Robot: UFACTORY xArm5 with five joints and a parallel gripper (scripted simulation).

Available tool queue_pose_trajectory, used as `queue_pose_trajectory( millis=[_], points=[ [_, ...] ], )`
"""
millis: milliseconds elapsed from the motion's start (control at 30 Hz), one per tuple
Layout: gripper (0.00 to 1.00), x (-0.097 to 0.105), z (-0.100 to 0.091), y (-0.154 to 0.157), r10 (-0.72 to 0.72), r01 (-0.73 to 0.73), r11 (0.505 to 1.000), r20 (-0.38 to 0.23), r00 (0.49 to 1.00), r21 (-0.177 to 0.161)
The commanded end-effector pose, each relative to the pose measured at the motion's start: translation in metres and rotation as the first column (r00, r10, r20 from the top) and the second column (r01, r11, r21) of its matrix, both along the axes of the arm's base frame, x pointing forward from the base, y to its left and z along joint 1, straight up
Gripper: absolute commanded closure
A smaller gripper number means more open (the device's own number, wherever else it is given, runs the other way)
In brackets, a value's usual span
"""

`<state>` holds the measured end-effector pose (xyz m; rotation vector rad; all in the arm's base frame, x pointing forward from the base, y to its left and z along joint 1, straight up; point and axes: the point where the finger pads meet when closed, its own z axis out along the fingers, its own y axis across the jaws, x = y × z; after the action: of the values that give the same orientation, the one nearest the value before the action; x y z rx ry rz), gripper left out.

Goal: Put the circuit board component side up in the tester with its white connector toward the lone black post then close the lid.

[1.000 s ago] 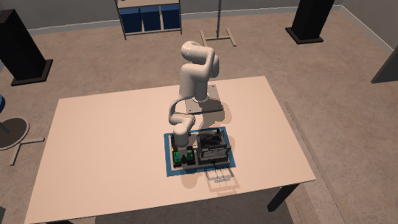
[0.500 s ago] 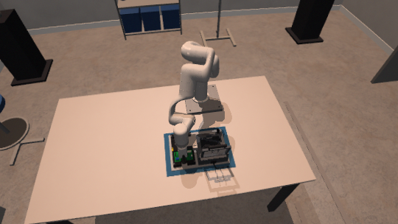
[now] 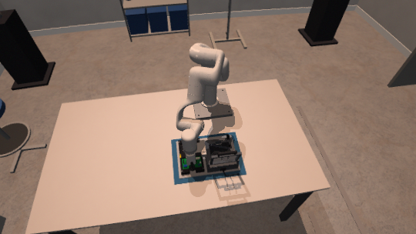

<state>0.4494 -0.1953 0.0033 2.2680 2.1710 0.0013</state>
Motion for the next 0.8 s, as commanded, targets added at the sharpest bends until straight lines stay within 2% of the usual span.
queue_pose_trajectory(
  millis=[0, 767],
  points=[
    [0.11, 0.0013, 0.0014, -0.0006, 0.000, 0.000, 1.000, 0.004, 1.000, -0.002],
    [0.15, 0.0013, 0.0014, -0.0006, 0.000, 0.000, 1.000, 0.004, 1.000, -0.002]
  ],
)
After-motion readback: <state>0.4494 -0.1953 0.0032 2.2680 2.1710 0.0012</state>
